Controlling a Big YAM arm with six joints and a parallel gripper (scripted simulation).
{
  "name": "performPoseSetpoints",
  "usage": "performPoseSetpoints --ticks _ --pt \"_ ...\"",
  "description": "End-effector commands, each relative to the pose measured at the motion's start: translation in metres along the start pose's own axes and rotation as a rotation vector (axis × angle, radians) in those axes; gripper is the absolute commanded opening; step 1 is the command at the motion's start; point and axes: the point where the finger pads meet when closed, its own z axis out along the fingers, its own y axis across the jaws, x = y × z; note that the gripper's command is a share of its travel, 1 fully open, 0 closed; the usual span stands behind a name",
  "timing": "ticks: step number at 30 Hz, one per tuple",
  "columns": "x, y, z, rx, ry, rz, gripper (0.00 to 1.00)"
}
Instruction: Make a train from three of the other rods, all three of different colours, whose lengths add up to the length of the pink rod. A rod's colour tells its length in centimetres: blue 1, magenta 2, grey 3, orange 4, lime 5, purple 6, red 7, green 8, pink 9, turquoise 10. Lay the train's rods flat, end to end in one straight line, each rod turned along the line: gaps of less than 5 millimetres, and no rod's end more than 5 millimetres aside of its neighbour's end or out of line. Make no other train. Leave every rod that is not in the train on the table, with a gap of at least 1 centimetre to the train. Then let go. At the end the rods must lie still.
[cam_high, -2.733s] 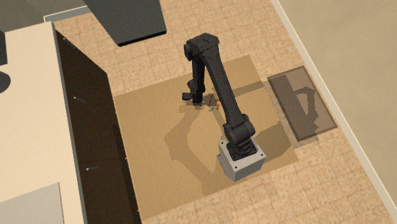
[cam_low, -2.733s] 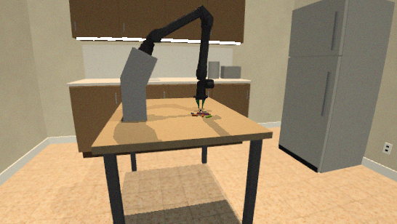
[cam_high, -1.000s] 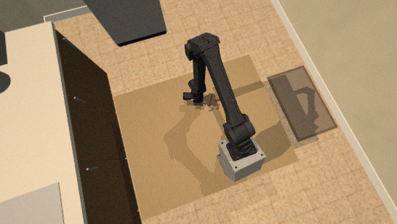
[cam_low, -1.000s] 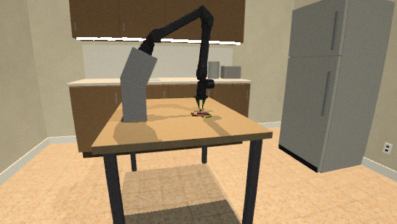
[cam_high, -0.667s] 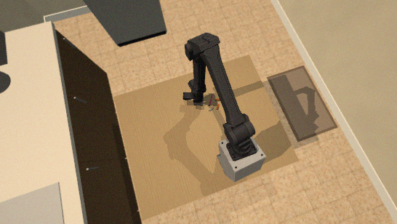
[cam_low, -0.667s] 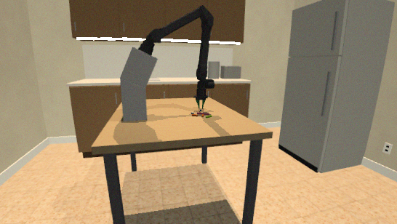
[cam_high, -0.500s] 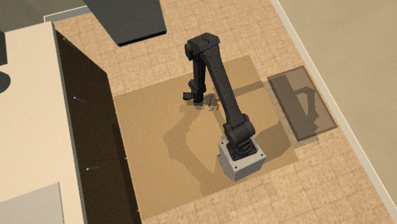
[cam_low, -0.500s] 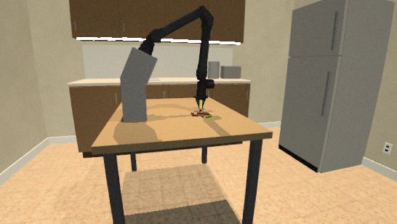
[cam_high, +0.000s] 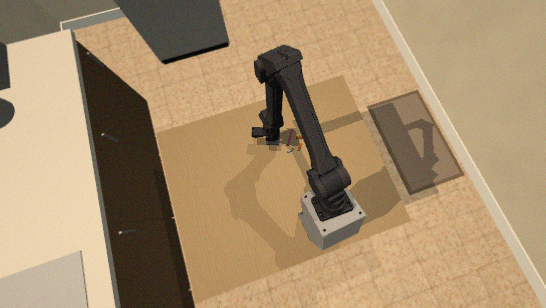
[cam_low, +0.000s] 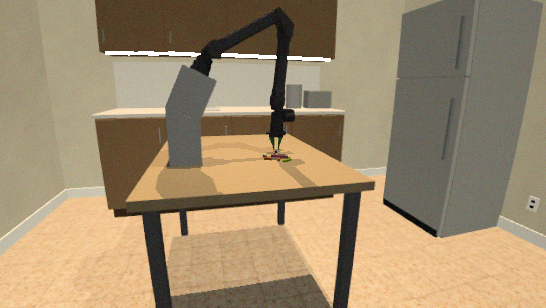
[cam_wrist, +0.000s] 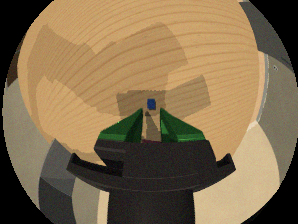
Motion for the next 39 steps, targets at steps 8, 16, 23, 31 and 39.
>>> performPoseSetpoints --ticks 8,16,23,31,39 --pt "-0.0034 -0.0021 -0.0020 0.013 -0.013 -0.005 0.23" --pt "-0.0034 -0.0021 -0.0020 0.013 -0.013 -0.005 0.23" --pt "-0.0038 -0.0017 -0.0020 0.012 -0.013 -0.005 0.23" --pt "-0.0066 0.0010 -0.0019 0.010 -0.014 -0.005 0.23" --pt "-0.0068 0.0012 -0.0019 0.010 -0.014 -0.006 0.23"
